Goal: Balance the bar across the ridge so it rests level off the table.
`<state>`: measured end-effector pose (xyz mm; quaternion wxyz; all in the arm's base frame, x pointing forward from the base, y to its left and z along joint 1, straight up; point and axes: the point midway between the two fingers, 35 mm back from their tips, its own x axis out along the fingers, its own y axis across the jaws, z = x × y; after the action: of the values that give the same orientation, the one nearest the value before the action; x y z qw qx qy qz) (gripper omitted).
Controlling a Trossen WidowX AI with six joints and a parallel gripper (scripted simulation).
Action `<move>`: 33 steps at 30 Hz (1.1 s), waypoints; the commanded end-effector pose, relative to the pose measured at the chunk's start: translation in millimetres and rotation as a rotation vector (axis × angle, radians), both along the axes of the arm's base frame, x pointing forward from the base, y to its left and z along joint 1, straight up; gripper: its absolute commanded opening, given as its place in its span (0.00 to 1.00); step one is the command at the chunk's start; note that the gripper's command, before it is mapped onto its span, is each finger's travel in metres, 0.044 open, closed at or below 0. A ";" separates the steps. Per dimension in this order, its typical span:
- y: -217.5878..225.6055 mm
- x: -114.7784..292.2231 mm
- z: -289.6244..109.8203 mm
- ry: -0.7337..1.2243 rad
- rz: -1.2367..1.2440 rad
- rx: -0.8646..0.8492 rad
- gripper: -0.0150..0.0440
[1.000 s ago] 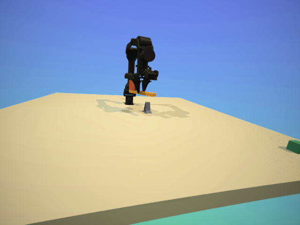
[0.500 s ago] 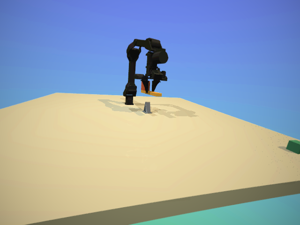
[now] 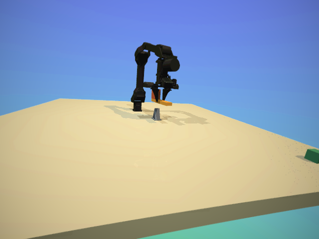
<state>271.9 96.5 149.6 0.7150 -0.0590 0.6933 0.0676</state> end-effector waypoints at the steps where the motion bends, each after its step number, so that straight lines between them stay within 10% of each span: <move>1: -0.8 0.4 -6.3 0.000 -0.006 -0.004 0.25; 33: -3.1 0.4 -26.6 0.000 -0.013 -0.004 0.25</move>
<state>272.0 94.1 123.3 0.7148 -0.0560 0.6942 0.0641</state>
